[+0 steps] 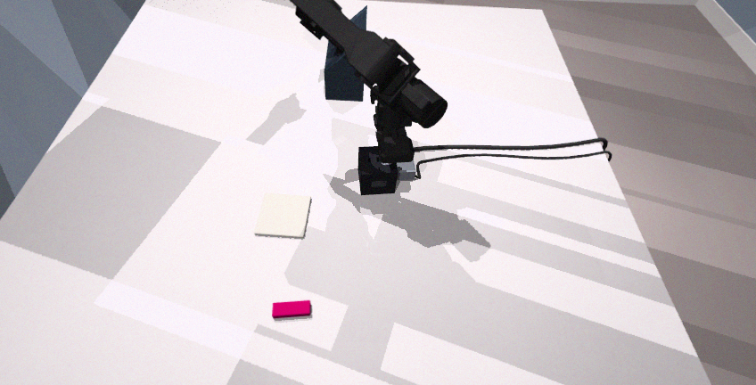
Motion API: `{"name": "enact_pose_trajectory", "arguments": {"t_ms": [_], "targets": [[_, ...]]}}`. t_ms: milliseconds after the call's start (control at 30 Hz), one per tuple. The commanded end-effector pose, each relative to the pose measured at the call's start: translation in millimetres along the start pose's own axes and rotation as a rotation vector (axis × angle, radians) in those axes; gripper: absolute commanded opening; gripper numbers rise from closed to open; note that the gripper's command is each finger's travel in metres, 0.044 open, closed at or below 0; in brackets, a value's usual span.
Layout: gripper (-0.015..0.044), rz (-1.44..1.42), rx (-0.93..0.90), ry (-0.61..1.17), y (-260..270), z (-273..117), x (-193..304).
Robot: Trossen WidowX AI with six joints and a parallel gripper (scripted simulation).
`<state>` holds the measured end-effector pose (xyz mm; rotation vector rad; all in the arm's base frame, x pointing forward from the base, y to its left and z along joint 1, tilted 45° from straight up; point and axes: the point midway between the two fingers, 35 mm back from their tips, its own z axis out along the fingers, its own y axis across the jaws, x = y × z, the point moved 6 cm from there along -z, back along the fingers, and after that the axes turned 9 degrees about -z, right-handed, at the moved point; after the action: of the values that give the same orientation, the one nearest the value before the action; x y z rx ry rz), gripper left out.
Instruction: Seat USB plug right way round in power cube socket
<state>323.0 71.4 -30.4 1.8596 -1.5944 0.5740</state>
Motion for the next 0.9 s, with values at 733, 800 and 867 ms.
{"name": "enact_pose_trajectory", "arguments": {"t_ms": [733,800,867], "targets": [[0.0095,0.0,0.0,0.0,0.0,0.1,-0.1],[0.0095,0.0,0.0,0.0,0.0,0.1,-0.1],[0.0095,0.0,0.0,0.0,0.0,0.1,-0.1]]}}
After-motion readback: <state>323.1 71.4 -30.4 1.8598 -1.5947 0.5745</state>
